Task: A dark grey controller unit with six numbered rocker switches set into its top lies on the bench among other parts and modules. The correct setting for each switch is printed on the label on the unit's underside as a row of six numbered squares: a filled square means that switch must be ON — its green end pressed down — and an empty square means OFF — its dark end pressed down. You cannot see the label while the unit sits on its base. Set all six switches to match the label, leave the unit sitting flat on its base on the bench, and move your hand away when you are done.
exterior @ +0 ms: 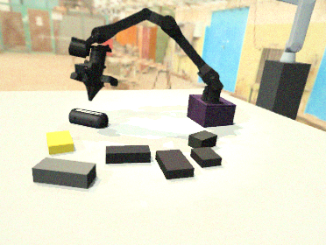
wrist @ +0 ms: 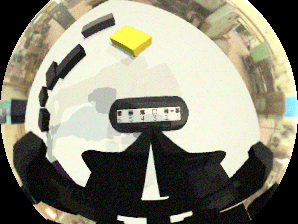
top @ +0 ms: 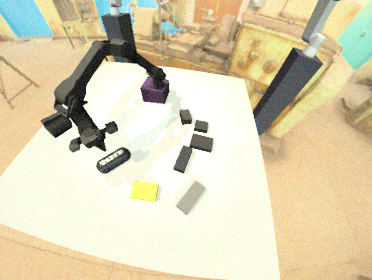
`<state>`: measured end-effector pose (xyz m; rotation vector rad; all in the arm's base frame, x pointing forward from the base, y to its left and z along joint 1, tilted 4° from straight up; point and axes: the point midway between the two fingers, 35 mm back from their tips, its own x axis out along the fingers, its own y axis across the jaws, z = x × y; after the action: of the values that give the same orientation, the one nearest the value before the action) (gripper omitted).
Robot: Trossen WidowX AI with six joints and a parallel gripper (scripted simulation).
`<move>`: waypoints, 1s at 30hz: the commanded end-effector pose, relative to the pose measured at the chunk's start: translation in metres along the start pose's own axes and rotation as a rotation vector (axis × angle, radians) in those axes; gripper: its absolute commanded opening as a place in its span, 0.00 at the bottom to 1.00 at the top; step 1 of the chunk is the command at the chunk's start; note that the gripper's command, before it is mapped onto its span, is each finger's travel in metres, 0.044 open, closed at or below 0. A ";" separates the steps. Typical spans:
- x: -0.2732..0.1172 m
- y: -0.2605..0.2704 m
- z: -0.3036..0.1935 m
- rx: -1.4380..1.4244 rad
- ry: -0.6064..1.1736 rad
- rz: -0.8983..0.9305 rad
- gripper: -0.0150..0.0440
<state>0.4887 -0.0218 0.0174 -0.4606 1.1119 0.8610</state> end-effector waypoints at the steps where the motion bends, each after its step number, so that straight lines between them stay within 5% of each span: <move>1: -0.001 0.000 0.001 -0.006 -0.004 0.003 0.25; 8: -0.001 0.000 0.001 -0.006 -0.004 0.003 0.25; 24: 0.008 -0.030 0.018 0.814 0.111 -0.189 0.97; 30: 0.011 -0.040 0.026 1.163 0.102 -0.308 1.00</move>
<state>0.5335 -0.0240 0.0153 0.2217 1.3924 -0.0352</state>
